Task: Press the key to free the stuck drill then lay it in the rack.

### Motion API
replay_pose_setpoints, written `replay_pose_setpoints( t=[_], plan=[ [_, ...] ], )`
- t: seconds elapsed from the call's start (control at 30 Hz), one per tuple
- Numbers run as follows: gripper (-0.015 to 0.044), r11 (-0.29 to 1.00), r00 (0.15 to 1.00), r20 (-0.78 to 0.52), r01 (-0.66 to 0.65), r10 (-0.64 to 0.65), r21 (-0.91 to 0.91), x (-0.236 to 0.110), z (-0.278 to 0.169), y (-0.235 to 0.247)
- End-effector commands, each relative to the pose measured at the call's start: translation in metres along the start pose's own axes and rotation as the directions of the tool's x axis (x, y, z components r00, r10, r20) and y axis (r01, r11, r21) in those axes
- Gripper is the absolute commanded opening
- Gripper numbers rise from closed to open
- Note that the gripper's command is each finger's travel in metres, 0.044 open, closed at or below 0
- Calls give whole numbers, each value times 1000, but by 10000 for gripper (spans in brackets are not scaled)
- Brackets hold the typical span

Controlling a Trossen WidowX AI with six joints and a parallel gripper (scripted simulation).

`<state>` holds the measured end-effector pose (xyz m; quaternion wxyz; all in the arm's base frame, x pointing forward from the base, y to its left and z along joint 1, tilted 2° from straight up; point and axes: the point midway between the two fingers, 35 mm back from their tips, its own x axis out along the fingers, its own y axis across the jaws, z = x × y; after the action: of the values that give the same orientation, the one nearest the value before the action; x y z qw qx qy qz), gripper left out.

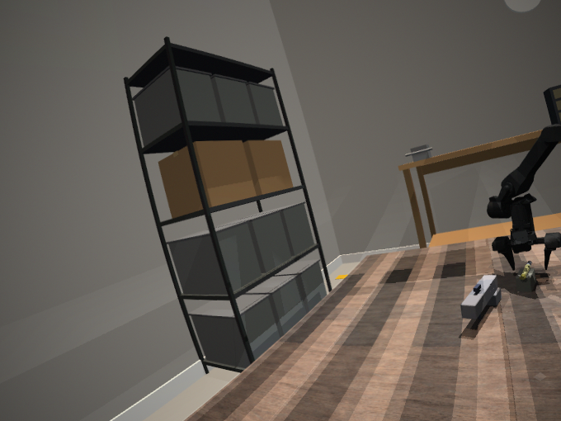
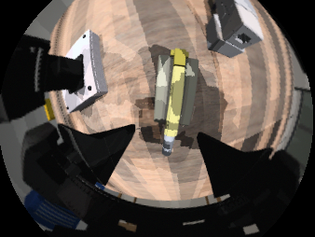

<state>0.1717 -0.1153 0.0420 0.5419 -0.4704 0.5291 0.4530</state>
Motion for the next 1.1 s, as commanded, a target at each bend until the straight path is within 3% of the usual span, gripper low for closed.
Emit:
replay_pose_setpoints(
  t=[0.0, 0.4, 0.5, 0.8, 0.93, 1.07],
  plan=[
    [440, 1000, 1000, 2, 11, -11, -6, -18, 0, -1],
    [440, 1000, 1000, 2, 11, -11, -6, -59, -1, -2],
    [440, 1000, 1000, -7, 10, -10, 0, -51, -2, -4],
    [440, 894, 910, -266, 381, -318, 236, -93, -31, -110],
    [440, 695, 786, -382, 613, -486, 375, -131, -40, -168],
    [440, 481, 666, -448, 743, -597, 465, -165, -40, -208]
  ],
)
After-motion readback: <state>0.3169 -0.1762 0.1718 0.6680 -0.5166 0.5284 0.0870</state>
